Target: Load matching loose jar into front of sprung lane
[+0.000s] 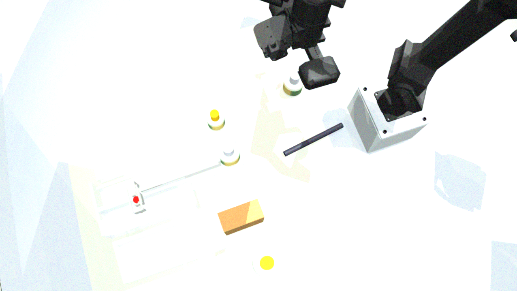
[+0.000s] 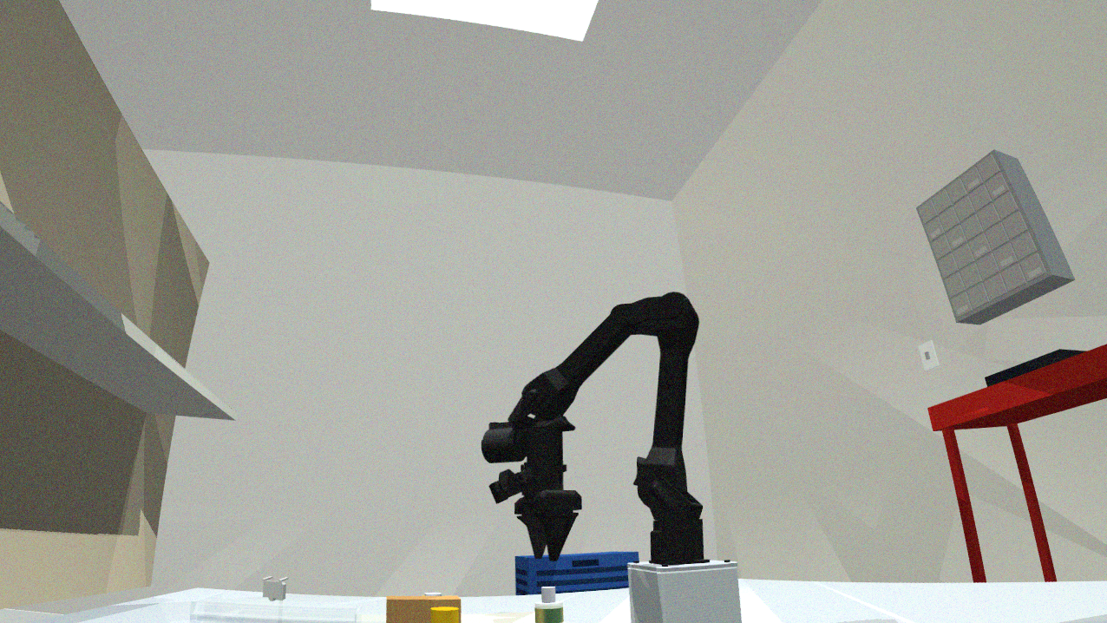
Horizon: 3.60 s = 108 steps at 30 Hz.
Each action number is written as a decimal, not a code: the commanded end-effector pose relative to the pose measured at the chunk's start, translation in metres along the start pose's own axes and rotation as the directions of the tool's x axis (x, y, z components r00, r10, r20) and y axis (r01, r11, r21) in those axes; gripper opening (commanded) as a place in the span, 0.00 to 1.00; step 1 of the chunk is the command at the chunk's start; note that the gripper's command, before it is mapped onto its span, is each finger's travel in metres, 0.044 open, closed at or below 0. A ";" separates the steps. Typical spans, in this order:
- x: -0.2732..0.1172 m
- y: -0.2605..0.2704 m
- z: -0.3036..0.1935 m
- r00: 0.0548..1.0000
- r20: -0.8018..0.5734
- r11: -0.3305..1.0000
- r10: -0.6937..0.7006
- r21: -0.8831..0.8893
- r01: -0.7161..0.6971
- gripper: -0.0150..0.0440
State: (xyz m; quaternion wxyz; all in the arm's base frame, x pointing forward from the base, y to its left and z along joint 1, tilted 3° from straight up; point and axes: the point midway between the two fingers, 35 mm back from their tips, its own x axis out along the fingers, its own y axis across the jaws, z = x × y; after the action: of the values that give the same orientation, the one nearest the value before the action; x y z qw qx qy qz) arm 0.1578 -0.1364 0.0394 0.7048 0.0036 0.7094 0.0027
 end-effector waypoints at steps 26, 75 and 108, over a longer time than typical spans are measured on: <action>0.064 0.002 -0.002 1.000 -0.019 1.000 0.011 0.010 -0.011 1.00; -0.025 -0.006 0.007 1.000 -0.018 1.000 0.010 0.010 -0.010 0.25; 0.014 0.074 0.108 1.000 -0.010 1.000 0.015 -0.021 -0.015 0.25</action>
State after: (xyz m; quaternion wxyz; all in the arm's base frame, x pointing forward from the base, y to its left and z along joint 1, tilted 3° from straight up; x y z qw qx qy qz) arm 0.2528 -0.0785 0.0334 0.7018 -0.0006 0.7123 0.0133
